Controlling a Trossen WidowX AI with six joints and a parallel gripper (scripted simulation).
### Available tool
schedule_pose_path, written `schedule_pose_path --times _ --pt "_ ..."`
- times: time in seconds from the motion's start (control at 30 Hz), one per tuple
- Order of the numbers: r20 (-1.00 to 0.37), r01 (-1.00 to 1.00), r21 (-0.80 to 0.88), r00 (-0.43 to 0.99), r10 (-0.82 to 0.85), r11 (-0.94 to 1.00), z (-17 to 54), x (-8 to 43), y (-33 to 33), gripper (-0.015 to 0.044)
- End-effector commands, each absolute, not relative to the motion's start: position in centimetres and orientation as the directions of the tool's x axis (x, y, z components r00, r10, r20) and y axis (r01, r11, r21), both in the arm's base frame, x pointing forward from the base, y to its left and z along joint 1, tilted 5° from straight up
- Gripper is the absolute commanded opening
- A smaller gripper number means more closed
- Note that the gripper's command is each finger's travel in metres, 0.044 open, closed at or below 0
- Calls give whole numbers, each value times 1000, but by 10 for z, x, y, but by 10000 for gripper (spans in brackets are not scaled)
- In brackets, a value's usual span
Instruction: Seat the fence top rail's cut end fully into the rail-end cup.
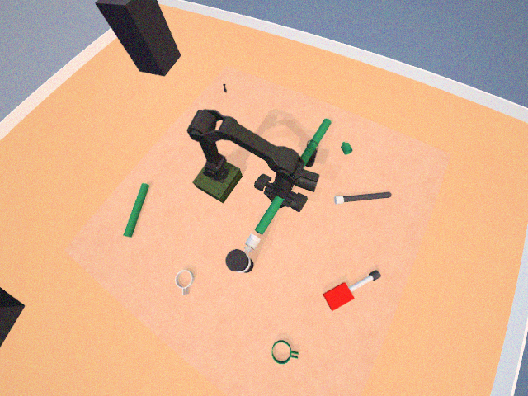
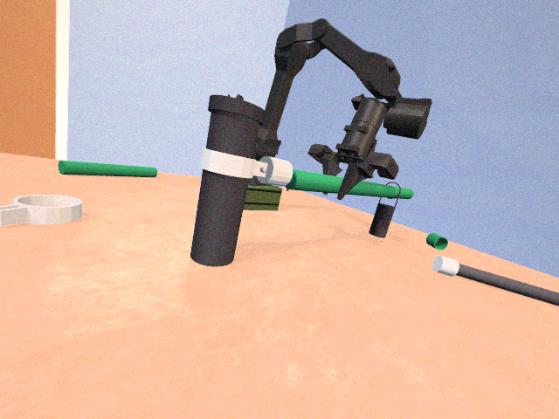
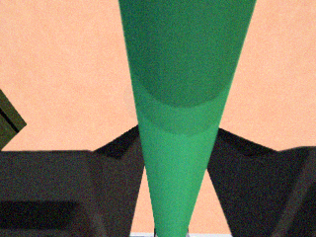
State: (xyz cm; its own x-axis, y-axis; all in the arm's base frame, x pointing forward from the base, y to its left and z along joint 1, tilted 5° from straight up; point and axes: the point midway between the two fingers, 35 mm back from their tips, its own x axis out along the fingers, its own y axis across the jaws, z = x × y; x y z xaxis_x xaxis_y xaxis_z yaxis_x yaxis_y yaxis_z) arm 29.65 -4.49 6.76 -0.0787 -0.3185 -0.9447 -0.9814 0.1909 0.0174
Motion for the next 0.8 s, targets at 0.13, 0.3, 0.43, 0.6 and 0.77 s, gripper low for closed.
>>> schedule_pose_path --times 0.13,0.3,0.43,0.6,0.77 --pt "-945 -982 17 -78 -317 190 67 297 -45 0" --pt "-945 -982 17 -78 -317 190 68 297 -45 0" --pt "-945 -982 17 -78 -317 190 69 297 -46 0" --pt "-945 -982 17 -78 -318 190 73 299 -47 0" --pt "-945 -982 17 -78 -318 190 75 301 -48 0"
